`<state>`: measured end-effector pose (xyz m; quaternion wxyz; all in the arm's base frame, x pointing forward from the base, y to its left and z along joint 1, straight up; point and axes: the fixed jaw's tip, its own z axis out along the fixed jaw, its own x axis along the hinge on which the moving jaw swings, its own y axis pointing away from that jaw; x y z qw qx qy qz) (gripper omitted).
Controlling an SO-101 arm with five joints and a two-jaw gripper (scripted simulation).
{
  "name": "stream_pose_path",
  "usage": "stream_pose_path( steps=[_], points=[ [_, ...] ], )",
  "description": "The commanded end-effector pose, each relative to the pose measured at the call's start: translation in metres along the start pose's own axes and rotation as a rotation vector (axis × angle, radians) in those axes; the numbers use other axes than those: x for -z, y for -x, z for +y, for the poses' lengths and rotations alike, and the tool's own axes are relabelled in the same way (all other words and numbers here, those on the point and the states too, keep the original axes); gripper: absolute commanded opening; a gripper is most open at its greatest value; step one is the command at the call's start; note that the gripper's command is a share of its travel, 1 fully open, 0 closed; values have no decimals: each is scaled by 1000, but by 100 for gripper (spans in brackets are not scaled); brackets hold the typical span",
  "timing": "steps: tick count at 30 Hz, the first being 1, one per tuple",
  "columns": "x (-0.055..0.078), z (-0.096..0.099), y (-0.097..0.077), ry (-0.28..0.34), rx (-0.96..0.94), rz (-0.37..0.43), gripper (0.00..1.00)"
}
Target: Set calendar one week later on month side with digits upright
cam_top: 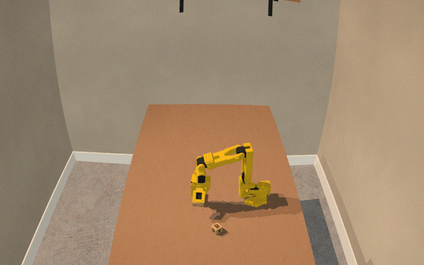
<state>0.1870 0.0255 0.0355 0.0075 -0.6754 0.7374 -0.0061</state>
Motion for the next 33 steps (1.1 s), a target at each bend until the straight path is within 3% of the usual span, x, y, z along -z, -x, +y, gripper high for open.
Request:
stream_pose_path(
  steps=[1, 33],
  points=[
    [2, -3, -1, -22, 1, -6, 0],
    [-8, -3, -1, -22, 1, -6, 0]
  ],
)
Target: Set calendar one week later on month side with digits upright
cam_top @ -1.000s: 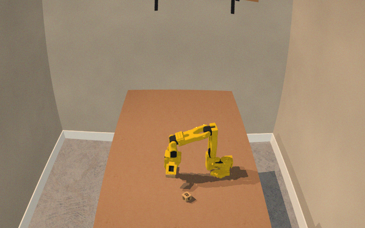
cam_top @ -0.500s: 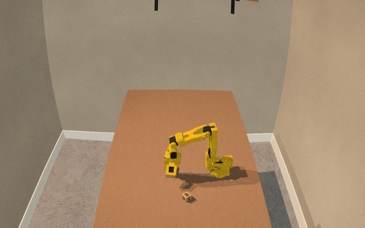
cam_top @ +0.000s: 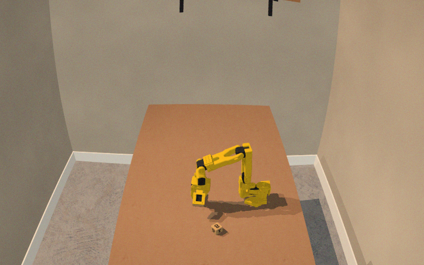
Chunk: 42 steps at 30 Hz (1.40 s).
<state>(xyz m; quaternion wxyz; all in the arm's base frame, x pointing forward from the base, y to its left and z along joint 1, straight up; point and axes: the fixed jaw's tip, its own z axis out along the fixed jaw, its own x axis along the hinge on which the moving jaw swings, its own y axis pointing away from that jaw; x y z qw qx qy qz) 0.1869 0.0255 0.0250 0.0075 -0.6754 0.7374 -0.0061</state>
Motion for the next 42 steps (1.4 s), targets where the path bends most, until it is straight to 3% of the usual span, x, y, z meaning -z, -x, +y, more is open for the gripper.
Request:
stream_pose_path(
  steps=[1, 11, 23, 42],
  points=[
    [2, -3, -1, -22, 1, -6, 0],
    [2, -3, -1, -22, 1, -6, 16],
    [2, -3, -1, -22, 1, -6, 19],
    [2, -3, -1, -22, 1, -6, 35]
  ],
)
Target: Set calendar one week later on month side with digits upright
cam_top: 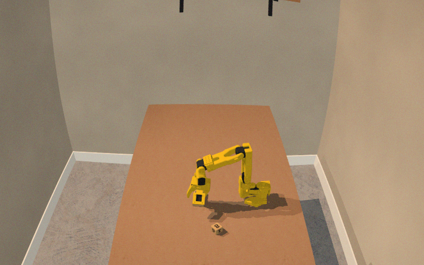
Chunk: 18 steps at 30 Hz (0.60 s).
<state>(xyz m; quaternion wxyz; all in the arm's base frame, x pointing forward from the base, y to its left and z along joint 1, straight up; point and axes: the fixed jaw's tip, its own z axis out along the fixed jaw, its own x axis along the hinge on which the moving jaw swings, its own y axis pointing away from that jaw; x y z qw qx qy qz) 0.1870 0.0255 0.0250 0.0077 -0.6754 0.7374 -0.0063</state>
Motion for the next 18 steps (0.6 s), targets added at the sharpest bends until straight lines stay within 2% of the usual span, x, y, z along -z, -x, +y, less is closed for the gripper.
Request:
stream_pose_path(
  steps=[1, 12, 18],
  points=[
    [2, -3, -1, -22, 1, -6, 35],
    [3, -3, -1, -22, 1, -6, 36],
    [14, -5, -1, -22, 1, -6, 36]
  ],
)
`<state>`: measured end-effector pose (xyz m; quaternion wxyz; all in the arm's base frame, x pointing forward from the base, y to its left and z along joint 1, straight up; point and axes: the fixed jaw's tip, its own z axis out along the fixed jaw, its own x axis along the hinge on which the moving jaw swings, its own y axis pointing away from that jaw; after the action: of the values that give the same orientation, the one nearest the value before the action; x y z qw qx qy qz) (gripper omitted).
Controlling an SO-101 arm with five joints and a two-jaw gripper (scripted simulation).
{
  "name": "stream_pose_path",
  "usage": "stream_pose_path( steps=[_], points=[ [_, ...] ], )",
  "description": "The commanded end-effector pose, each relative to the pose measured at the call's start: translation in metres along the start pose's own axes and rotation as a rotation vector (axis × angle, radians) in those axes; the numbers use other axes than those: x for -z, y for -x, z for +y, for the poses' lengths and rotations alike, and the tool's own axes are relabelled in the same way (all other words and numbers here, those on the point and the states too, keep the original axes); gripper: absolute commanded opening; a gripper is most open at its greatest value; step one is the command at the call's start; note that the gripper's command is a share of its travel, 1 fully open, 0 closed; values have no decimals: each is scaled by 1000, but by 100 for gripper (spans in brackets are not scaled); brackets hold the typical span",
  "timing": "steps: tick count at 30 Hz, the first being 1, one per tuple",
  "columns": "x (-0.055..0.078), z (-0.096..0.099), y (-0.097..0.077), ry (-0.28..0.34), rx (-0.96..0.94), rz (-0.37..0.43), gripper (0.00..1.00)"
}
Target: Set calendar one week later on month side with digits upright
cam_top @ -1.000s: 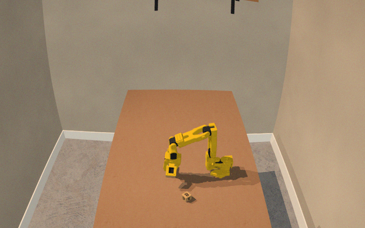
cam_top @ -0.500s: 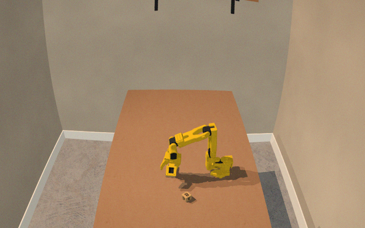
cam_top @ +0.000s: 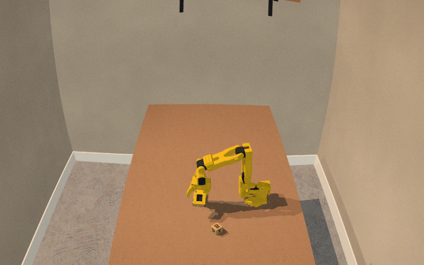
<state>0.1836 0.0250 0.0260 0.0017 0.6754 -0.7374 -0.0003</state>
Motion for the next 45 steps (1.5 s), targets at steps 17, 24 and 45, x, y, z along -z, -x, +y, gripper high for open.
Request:
stream_pose_path(
  steps=[17, 24, 45],
  points=[
    [59, -4, -1, -44, 1, -11, 36],
    [61, -3, -1, -44, 1, -11, 36],
    [63, -4, -1, -54, 1, -13, 36]
  ],
)
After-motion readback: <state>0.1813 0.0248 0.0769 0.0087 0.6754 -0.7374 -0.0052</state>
